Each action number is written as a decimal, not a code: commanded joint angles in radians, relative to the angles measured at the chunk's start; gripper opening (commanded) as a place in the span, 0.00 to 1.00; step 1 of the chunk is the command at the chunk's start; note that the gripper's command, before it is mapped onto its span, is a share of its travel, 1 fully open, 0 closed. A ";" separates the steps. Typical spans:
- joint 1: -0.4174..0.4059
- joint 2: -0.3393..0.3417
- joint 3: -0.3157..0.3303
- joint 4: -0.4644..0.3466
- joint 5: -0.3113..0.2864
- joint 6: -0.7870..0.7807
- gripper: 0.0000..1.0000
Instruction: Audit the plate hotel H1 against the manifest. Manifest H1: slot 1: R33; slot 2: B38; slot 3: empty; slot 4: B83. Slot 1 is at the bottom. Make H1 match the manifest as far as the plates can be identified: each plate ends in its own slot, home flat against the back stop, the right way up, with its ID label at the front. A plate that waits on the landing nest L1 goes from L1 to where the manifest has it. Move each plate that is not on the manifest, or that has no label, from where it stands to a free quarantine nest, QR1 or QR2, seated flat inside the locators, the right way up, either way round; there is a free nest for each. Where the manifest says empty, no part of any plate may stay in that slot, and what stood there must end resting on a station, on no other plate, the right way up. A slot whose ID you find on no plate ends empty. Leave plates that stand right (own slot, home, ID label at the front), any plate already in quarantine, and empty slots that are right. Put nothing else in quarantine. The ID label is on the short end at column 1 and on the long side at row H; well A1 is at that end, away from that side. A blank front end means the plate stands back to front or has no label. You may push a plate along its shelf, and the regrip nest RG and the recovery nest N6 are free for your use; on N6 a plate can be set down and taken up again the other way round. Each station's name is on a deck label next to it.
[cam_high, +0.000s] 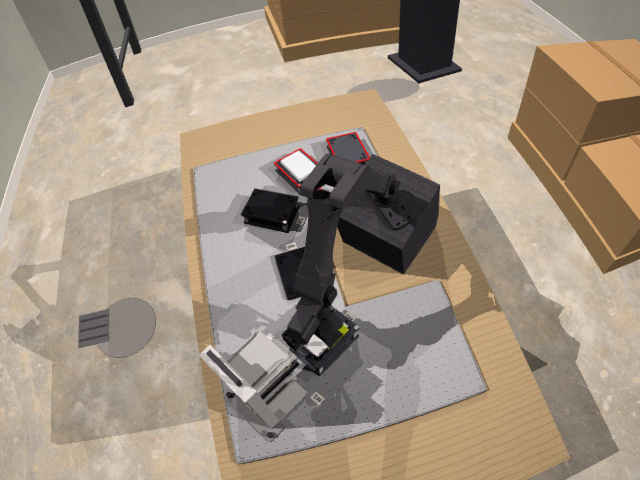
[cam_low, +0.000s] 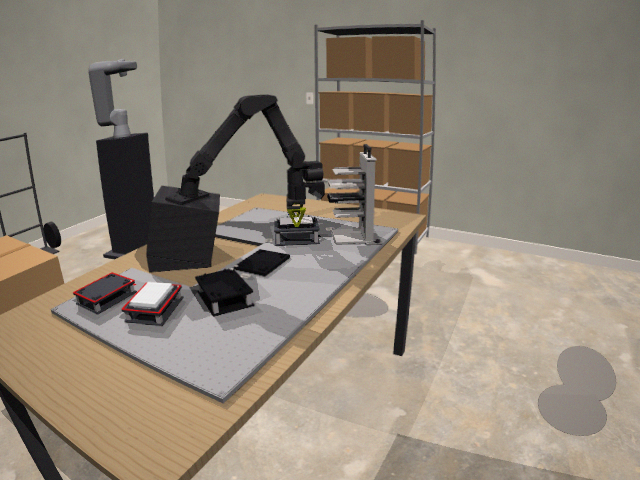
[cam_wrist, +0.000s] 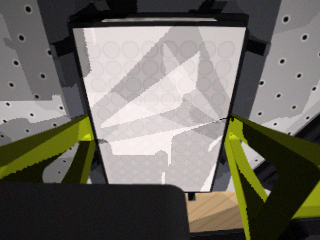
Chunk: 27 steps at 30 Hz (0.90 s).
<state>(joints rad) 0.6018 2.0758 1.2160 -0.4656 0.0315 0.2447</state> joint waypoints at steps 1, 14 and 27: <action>-0.003 -0.025 -0.019 -0.008 -0.004 -0.003 0.86; 0.000 -0.059 -0.011 -0.046 -0.003 -0.002 0.86; 0.004 -0.090 0.015 -0.080 -0.003 0.001 0.86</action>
<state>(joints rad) 0.6018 2.0186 1.2160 -0.5243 0.0311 0.2447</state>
